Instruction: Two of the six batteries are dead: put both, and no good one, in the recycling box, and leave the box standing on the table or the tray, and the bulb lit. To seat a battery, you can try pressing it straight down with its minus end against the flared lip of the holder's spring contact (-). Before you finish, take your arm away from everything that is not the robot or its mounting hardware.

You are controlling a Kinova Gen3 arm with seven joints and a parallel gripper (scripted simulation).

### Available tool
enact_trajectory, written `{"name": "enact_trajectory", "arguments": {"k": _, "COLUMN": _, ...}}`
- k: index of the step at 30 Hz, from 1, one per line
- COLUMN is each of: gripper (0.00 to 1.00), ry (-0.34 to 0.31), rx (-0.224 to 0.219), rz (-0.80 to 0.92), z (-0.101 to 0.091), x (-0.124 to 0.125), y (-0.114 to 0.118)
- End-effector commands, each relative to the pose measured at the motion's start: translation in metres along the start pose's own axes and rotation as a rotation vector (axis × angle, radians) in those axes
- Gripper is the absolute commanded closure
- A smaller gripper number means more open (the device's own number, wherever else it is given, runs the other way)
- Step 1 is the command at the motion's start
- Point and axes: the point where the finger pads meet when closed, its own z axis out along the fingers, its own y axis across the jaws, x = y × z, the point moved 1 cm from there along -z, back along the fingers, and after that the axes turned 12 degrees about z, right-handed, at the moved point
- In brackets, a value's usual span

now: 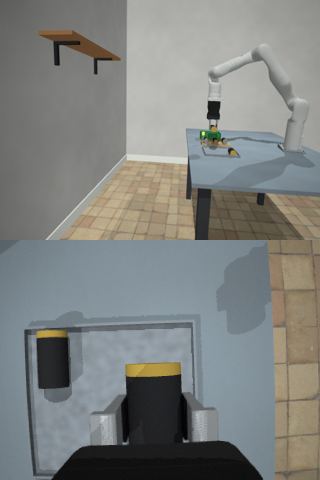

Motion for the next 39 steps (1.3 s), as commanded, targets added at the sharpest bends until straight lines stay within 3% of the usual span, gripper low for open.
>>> {"name": "enact_trajectory", "arguments": {"k": 1, "gripper": 0.43, "ry": 0.001, "rx": -0.002, "rz": 0.0, "z": -0.001, "x": 0.0, "y": 0.001}}
{"name": "enact_trajectory", "arguments": {"k": 17, "gripper": 0.43, "ry": 0.001, "rx": -0.002, "rz": 0.0, "z": -0.001, "x": -0.028, "y": 0.006}}
{"name": "enact_trajectory", "arguments": {"k": 30, "gripper": 0.43, "ry": 0.001, "rx": -0.002, "rz": 0.0, "z": -0.001, "x": -0.123, "y": 0.024}}
{"name": "enact_trajectory", "arguments": {"k": 32, "gripper": 0.43, "ry": 0.001, "rx": -0.002, "rz": 0.0, "z": -0.001, "x": -0.123, "y": 0.024}}
{"name": "enact_trajectory", "arguments": {"k": 39, "gripper": 0.43, "ry": 0.001, "rx": -0.002, "rz": 0.0, "z": -0.001, "x": -0.192, "y": 0.037}}
